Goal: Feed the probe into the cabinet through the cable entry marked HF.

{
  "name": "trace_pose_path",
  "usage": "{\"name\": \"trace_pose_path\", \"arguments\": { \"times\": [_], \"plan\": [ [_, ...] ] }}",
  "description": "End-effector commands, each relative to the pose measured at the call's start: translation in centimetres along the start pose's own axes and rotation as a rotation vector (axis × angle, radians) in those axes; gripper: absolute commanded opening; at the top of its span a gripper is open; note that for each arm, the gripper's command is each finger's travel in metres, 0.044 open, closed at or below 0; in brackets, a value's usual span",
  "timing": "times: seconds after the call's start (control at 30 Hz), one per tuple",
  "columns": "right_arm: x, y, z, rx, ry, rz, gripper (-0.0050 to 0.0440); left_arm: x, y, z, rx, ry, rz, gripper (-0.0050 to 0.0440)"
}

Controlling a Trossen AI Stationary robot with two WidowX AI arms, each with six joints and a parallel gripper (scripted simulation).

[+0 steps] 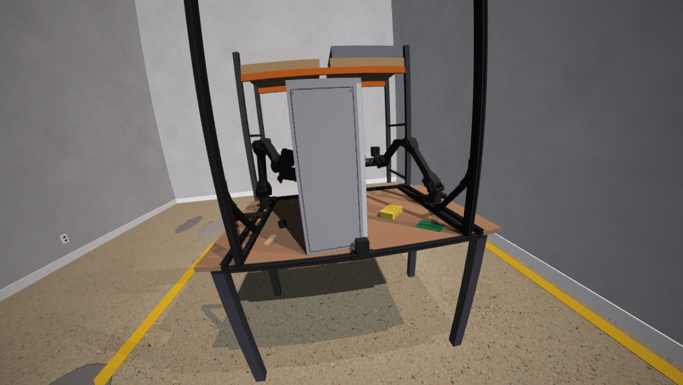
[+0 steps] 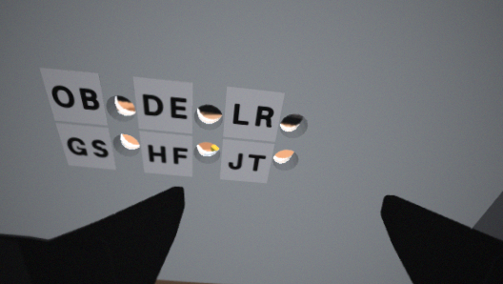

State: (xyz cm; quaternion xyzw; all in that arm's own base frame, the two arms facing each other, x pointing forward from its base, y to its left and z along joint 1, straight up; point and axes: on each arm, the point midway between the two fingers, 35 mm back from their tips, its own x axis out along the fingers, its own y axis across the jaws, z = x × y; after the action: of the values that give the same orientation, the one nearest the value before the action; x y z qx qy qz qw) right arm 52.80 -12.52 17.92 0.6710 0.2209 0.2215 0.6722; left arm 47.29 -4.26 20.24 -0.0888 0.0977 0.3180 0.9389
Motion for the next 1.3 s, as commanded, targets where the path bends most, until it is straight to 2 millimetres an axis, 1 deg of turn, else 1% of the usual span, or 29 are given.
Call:
{"name": "trace_pose_path", "arguments": {
  "times": [0.0, 0.07, 0.1, 0.13, 0.17, 0.37, 0.57, 0.63, 0.67, 0.7, 0.73, 0.8, 0.97, 1.27],
  "plan": [
    [0.0, 0.0, 0.1, 0.002, -0.004, 0.0, 0.0, -1.6, -0.5, 1.6, -0.009, 0.022, 0.009, 0.044],
    [0.0, 0.0, 0.1, 0.002, -0.004, 0.0, 0.0, -1.6, -0.5, 1.6, -0.009, 0.022, 0.009, 0.044],
    [0.0, 0.0, 0.1, 0.002, -0.004, 0.0, 0.0, -2.1, -0.2, 1.2, 0.037, 0.055, 0.027, 0.044],
    [0.0, 0.0, 0.1, 0.002, -0.004, 0.0, 0.0, -3.0, -0.7, 2.7, -0.011, 0.042, 0.016, 0.044],
    [0.0, 0.0, 0.1, 0.002, -0.004, 0.0, 0.0, -3.4, -0.6, 2.8, 0.002, 0.054, 0.023, 0.044],
    [0.0, 0.0, 0.1, 0.002, -0.004, 0.0, 0.0, -6.3, -0.4, 5.1, 0.007, 0.085, 0.04, 0.044],
    [0.0, 0.0, 0.1, 0.002, -0.004, 0.0, 0.0, -9.4, 0.7, 7.5, 0.023, 0.109, 0.06, 0.044],
    [0.0, 0.0, 0.1, 0.002, -0.004, 0.0, 0.0, -9.4, 0.7, 7.5, 0.023, 0.109, 0.06, 0.044],
    [0.0, 0.0, 0.1, 0.002, -0.004, 0.0, 0.0, -10.0, 1.5, 7.4, 0.073, 0.131, 0.079, 0.044],
    [0.0, 0.0, 0.1, 0.002, -0.004, 0.0, 0.0, -10.8, 1.6, 8.4, 0.049, 0.124, 0.075, 0.044],
    [0.0, 0.0, 0.1, 0.002, -0.004, 0.0, 0.0, -11.2, 2.0, 8.5, 0.071, 0.133, 0.084, 0.044],
    [0.0, 0.0, 0.1, 0.002, -0.004, 0.0, 0.0, -11.5, 2.3, 8.6, 0.082, 0.137, 0.088, 0.044],
    [0.1, 0.1, -0.1, 0.002, -0.009, -0.002, 0.0, -11.5, 2.3, 8.6, 0.082, 0.137, 0.088, 0.044],
    [0.8, 0.8, -1.8, 0.004, -0.055, -0.02, 0.0, -11.5, 2.3, 8.6, 0.082, 0.137, 0.088, 0.044]
  ]
}}
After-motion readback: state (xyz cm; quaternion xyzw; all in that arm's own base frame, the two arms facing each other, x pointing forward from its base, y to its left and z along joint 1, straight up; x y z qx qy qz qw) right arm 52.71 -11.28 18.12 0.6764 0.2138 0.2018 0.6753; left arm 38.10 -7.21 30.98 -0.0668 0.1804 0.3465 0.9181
